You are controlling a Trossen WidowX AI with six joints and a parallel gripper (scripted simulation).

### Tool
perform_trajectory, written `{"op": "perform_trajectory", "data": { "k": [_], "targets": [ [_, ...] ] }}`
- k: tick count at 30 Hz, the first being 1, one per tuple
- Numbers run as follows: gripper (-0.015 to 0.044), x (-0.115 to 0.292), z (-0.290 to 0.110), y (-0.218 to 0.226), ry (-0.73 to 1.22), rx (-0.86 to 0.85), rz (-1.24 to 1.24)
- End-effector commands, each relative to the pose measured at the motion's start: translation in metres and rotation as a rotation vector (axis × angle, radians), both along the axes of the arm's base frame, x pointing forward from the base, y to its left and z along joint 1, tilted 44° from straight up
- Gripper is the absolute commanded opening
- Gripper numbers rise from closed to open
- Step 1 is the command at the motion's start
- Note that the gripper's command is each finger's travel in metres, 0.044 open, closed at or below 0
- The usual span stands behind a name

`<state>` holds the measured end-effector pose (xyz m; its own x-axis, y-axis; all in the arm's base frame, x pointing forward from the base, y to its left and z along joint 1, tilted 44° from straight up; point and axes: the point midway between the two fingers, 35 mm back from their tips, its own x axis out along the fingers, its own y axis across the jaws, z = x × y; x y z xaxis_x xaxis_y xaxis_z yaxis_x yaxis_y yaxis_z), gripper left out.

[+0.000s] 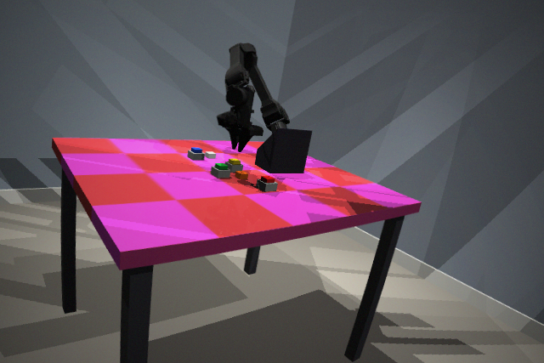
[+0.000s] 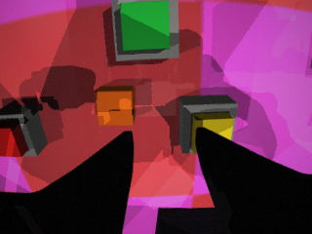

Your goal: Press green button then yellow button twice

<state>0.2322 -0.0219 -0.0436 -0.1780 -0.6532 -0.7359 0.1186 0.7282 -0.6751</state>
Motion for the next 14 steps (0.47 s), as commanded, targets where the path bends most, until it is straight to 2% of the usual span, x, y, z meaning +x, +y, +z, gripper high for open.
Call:
{"op": "perform_trajectory", "data": {
  "k": [1, 7, 10, 14],
  "targets": [
    [0.0256, 0.022, -0.019, 0.041, 0.001, 0.013, 0.004],
    [0.0400, 0.038, -0.060, 0.115, 0.002, 0.010, 0.000],
    [0.0400, 0.037, -0.077, 0.143, 0.002, 0.002, -0.003],
    [0.0400, 0.037, -0.079, 0.145, 0.002, 0.002, -0.003]
  ]
}}
